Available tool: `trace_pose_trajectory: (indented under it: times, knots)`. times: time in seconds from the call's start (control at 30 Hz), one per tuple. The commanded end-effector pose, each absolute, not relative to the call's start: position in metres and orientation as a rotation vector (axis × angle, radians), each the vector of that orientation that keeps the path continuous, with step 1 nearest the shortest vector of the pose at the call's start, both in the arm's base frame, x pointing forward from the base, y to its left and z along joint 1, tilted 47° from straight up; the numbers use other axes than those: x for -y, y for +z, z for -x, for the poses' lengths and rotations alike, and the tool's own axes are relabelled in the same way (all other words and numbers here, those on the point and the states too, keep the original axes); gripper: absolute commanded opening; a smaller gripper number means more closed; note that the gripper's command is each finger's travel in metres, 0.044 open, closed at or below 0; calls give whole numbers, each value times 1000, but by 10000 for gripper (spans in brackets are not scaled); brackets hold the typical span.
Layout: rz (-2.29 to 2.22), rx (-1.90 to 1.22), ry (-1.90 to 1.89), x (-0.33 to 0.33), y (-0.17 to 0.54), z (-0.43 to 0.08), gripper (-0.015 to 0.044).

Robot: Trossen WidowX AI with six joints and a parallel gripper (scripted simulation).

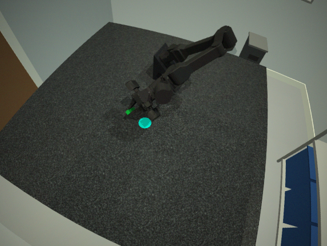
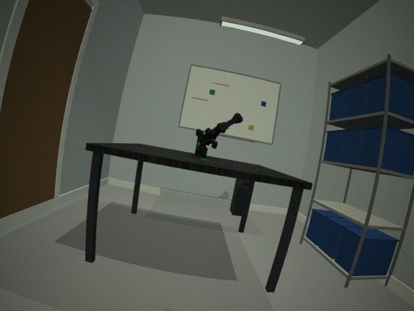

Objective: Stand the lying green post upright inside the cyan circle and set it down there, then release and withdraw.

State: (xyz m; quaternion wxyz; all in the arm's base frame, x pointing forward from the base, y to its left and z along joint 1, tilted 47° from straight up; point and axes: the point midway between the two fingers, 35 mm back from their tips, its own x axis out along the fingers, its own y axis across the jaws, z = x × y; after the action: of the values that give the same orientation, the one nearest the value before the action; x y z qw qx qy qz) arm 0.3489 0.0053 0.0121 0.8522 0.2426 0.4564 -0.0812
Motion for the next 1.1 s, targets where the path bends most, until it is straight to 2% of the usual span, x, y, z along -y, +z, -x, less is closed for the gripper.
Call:
trace_pose_trajectory:
  times: [0.0, 1.07]
  knots:
    - [-513, -939, -185, -5, 13, -348, 23]
    - [-559, -725, -251, -8, 26, -344, 23]
